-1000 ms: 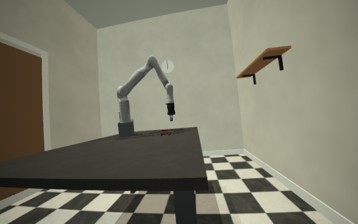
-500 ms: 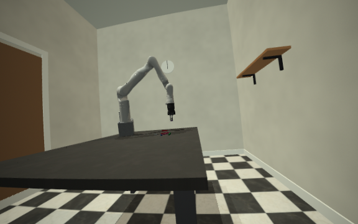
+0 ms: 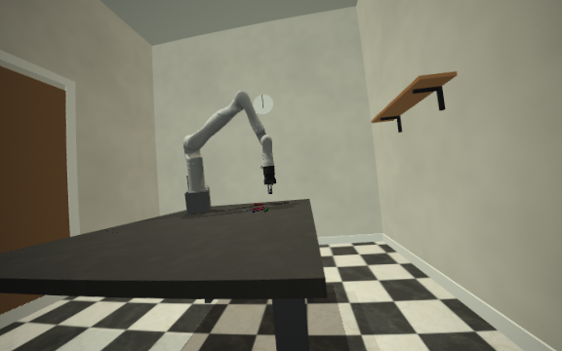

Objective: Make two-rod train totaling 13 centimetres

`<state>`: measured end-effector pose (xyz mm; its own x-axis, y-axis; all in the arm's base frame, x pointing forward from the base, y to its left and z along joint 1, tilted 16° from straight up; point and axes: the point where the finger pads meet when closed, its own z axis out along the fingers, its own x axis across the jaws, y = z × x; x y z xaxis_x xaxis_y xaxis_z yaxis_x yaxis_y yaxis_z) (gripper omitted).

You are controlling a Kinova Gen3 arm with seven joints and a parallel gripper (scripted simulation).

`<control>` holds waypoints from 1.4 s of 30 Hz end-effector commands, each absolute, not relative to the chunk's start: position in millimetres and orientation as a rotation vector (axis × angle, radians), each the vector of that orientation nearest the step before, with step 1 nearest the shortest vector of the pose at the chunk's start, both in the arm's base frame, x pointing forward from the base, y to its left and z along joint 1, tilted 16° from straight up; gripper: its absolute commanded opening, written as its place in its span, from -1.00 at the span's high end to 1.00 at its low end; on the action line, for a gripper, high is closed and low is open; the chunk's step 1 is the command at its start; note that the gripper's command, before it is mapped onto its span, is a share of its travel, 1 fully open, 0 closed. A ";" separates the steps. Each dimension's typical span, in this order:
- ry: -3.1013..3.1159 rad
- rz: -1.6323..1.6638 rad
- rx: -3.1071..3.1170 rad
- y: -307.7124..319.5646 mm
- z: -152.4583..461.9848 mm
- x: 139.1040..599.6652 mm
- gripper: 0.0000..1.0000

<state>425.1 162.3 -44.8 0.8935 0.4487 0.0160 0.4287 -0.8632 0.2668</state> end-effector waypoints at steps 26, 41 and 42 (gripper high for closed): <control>0.650 0.093 2.798 143.0 -101.0 430.1 0.52; 0.650 0.093 2.798 143.0 -101.0 430.1 0.52; 0.650 0.093 2.798 143.0 -101.0 430.1 0.52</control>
